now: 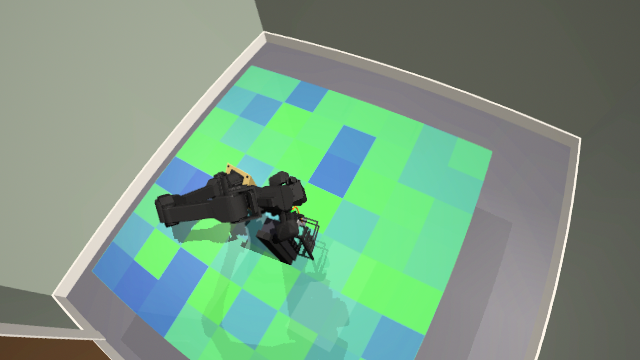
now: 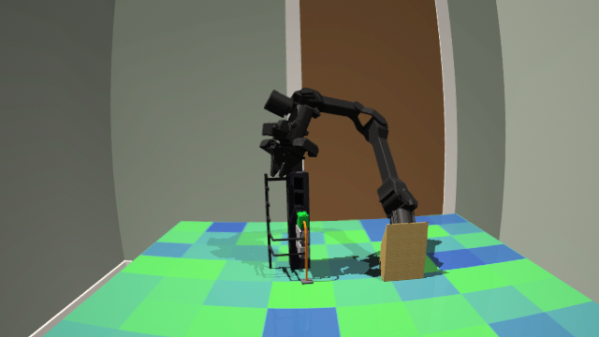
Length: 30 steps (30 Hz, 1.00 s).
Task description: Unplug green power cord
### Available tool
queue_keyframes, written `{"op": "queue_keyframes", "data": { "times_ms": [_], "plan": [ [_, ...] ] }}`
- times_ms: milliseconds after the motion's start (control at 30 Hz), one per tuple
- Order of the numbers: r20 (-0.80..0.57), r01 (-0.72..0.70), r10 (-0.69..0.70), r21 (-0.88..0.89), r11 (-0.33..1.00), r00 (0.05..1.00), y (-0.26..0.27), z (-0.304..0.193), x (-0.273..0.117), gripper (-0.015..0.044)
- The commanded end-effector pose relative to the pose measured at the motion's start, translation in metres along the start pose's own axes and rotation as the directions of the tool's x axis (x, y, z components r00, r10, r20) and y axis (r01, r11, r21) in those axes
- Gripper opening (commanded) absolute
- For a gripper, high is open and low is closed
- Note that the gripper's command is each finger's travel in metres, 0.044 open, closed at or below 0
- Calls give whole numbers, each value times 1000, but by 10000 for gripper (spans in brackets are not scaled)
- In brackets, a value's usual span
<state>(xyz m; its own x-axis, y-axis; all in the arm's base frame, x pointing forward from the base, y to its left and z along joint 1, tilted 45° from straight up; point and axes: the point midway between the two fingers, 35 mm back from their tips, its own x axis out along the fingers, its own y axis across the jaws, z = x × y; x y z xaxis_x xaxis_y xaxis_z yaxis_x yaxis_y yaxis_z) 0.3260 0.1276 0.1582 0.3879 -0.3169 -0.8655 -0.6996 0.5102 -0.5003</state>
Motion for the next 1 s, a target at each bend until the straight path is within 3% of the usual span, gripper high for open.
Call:
{"op": "queue_keyframes", "data": {
  "times_ms": [0,133,233,967],
  "plan": [
    [-178,-71,16,-305,950,984,29,-17,34,160],
    [-431,-313,-10,-671,672,902,66,-49,70,160],
    [-515,-425,-38,-745,514,856,78,-63,80,160],
    [-515,-425,-38,-745,514,856,66,-67,76,160]
  ]
}}
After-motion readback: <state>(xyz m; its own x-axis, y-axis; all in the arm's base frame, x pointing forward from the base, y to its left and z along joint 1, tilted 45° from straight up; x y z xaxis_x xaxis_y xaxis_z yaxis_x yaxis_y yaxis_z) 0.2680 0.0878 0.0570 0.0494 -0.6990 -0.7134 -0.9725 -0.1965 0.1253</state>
